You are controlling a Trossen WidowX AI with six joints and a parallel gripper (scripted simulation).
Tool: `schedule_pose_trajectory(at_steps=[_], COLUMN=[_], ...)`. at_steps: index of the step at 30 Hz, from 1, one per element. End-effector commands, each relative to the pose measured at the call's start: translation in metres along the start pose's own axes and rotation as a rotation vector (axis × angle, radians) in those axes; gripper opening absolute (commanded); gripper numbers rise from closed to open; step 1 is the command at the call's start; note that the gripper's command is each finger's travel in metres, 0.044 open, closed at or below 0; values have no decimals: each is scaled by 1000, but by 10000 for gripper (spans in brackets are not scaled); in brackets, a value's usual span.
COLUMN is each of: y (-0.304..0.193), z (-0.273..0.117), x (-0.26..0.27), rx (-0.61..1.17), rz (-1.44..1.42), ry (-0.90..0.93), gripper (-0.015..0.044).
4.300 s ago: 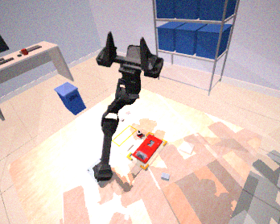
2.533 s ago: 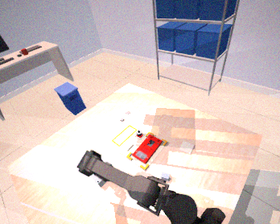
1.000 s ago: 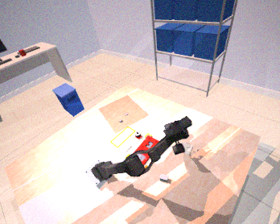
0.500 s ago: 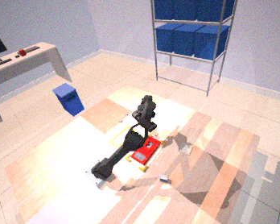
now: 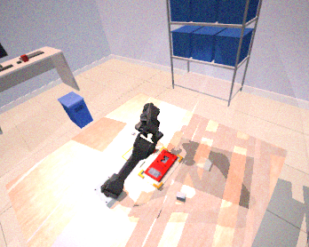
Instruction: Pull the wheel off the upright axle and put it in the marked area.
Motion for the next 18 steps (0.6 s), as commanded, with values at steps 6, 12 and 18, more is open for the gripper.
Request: schedule_pose_trajectory(at_steps=[6,12,18], y=[-1,-3,-2], z=[53,74,70], x=[-1,-3,-3], rx=[1,1,2], rz=[-7,-7,0], ry=[-8,-11,-7], gripper=[300,300,274])
Point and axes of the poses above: the point midway between the two fingers, 35 mm back from their tips, its own z axis out along the fingers, its own x axis across the jaws, y = z × x, the point moved 5 cm from there along -z, back along the fingers, and after that the axes turned 7 degrees about z, right-handed, at the moved point
